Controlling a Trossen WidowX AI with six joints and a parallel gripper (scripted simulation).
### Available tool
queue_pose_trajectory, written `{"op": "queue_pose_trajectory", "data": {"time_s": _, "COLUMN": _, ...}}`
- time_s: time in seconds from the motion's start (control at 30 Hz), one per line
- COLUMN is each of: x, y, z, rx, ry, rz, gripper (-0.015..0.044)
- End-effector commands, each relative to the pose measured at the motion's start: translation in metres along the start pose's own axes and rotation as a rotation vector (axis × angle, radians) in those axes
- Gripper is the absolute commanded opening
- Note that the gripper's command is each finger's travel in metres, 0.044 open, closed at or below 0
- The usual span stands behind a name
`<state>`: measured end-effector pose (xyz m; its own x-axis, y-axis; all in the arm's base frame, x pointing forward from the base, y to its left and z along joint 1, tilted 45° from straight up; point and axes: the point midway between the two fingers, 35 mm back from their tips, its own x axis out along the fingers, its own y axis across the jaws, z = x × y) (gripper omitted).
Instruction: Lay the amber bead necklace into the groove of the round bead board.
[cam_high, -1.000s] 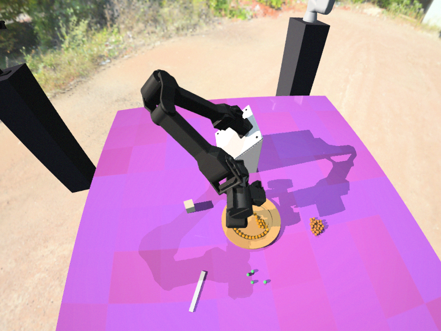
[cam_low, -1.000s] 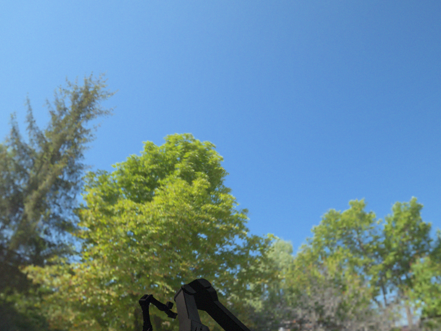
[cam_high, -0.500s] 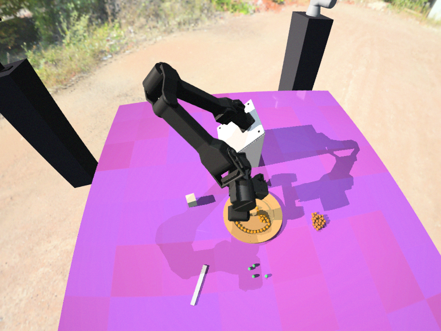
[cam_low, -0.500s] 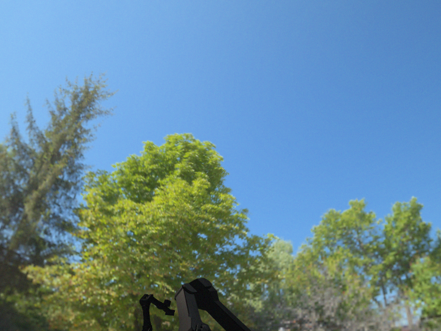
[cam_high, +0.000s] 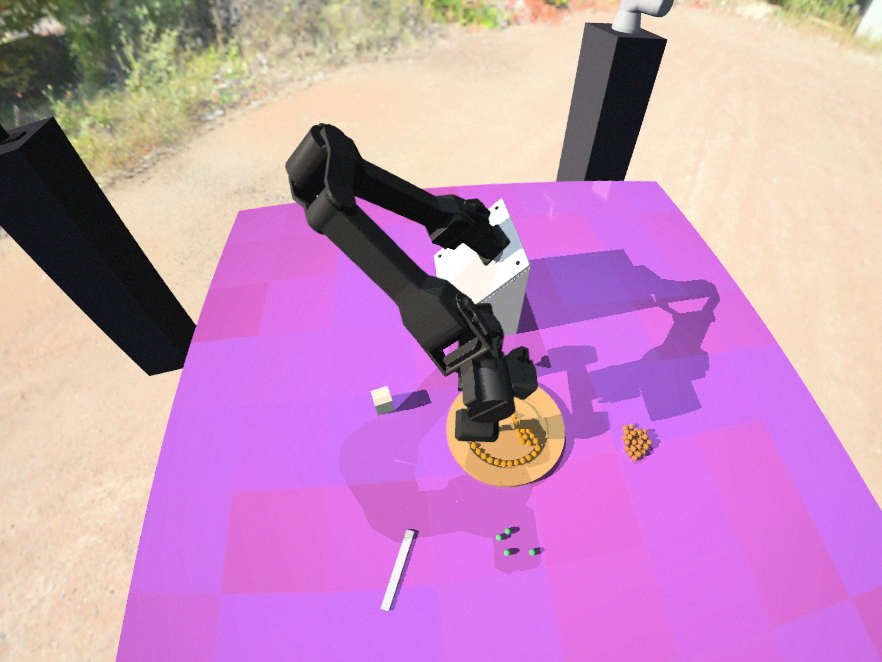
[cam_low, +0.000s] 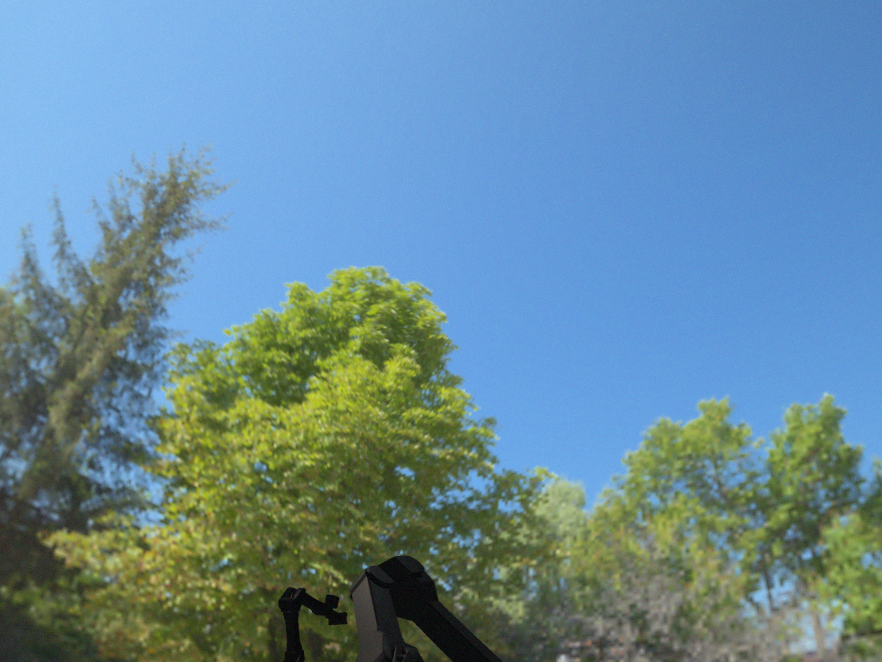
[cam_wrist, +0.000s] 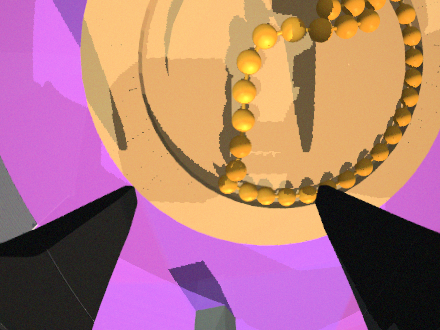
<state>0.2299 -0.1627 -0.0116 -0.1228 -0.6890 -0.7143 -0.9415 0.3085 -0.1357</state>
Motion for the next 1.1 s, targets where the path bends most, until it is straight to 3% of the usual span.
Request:
{"op": "queue_pose_trajectory", "data": {"time_s": 0.0, "x": -0.014, "y": -0.003, "z": 0.005, "rx": 0.1, "ry": 0.0, "rz": -0.005, "gripper": 0.0335}}
{"op": "queue_pose_trajectory", "data": {"time_s": 0.27, "x": -0.029, "y": -0.004, "z": 0.01, "rx": 0.225, "ry": 0.001, "rz": -0.005, "gripper": 0.0125}}
{"op": "queue_pose_trajectory", "data": {"time_s": 1.07, "x": 0.003, "y": -0.005, "z": 0.01, "rx": 0.226, "ry": 0.0, "rz": -0.007, "gripper": 0.012}}
